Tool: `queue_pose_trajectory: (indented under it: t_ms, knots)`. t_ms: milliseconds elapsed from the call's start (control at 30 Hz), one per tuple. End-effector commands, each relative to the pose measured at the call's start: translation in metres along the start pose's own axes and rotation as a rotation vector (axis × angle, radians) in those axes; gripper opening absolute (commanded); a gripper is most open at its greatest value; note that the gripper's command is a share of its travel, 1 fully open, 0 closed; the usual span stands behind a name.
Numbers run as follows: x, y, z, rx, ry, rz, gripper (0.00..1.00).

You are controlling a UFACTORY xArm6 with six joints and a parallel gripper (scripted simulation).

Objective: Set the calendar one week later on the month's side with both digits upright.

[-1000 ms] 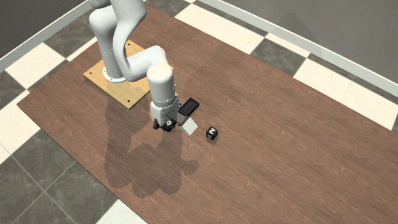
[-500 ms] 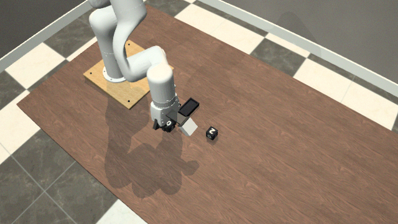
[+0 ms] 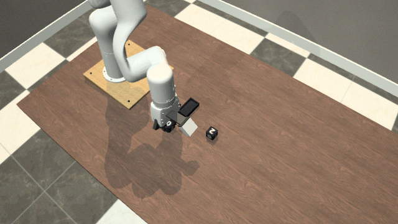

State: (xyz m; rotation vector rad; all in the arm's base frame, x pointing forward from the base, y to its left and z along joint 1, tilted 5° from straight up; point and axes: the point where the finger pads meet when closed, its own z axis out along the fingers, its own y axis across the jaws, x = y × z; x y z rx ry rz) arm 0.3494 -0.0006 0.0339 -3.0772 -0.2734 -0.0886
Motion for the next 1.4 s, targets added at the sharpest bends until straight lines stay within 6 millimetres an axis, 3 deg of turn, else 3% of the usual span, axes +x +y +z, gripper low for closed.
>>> queue_pose_trajectory:
  t_ms: [0, 1367]
  knots:
    - [0.0014, 0.0003, -0.0009, -0.001, 0.003, 0.000, 0.29]
    - [0.0014, 0.0003, 0.0030, -0.001, 0.003, 0.000, 0.29]
